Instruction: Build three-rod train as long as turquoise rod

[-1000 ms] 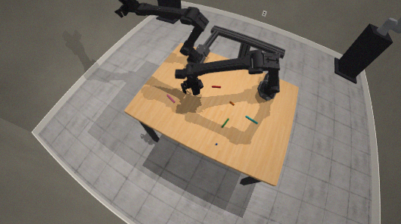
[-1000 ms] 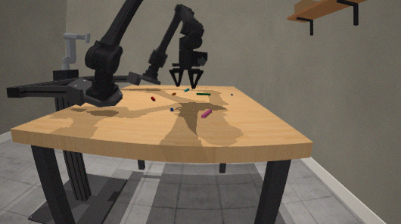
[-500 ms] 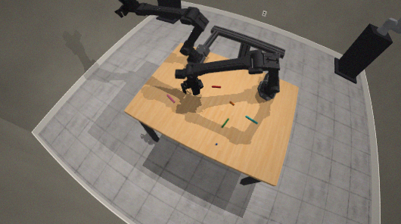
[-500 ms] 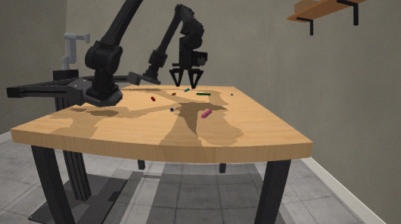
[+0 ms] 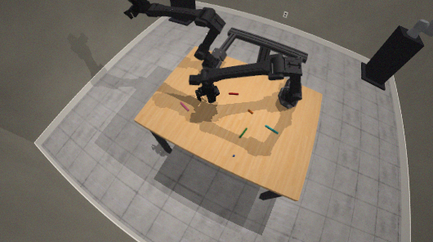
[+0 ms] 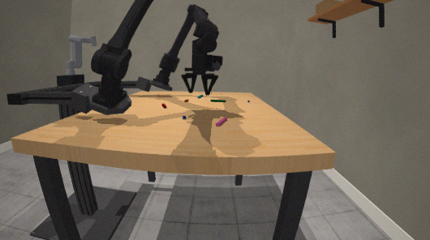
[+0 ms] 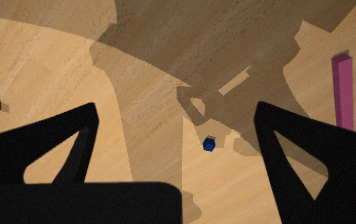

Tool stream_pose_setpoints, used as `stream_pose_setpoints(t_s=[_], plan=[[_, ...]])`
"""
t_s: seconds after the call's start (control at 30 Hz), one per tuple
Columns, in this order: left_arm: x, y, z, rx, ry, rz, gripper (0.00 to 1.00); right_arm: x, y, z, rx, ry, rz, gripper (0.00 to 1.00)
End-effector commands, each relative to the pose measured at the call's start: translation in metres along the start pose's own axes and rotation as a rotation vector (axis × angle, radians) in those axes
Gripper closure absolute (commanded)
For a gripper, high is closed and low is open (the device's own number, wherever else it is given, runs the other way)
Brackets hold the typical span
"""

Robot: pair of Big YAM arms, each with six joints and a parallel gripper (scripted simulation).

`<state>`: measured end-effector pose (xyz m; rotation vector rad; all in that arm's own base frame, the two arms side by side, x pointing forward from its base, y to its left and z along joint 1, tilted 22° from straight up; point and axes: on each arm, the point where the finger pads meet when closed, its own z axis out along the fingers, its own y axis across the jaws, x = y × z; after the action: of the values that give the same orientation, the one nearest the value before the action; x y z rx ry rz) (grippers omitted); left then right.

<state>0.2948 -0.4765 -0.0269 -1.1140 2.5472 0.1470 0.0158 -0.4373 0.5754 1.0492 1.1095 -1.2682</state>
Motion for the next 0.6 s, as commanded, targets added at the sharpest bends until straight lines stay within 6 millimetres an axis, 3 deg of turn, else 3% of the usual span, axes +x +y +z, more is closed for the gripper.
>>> stream_pose_setpoints(t_s=[0.0, 0.43, 0.57], plan=[[0.014, -0.014, -0.008, 0.023, 0.005, 0.001, 0.0, -0.046, -0.01, 0.003, 0.023, -0.087, 0.012, 0.0], [0.013, -0.016, -0.007, 0.02, 0.004, 0.026, 0.0, -0.046, -0.01, 0.003, 0.023, -0.087, 0.012, 0.0], [0.0, -0.044, -0.003, 0.011, 0.002, 0.157, 0.0, -0.046, -0.01, 0.003, 0.023, -0.087, 0.012, 0.0]])
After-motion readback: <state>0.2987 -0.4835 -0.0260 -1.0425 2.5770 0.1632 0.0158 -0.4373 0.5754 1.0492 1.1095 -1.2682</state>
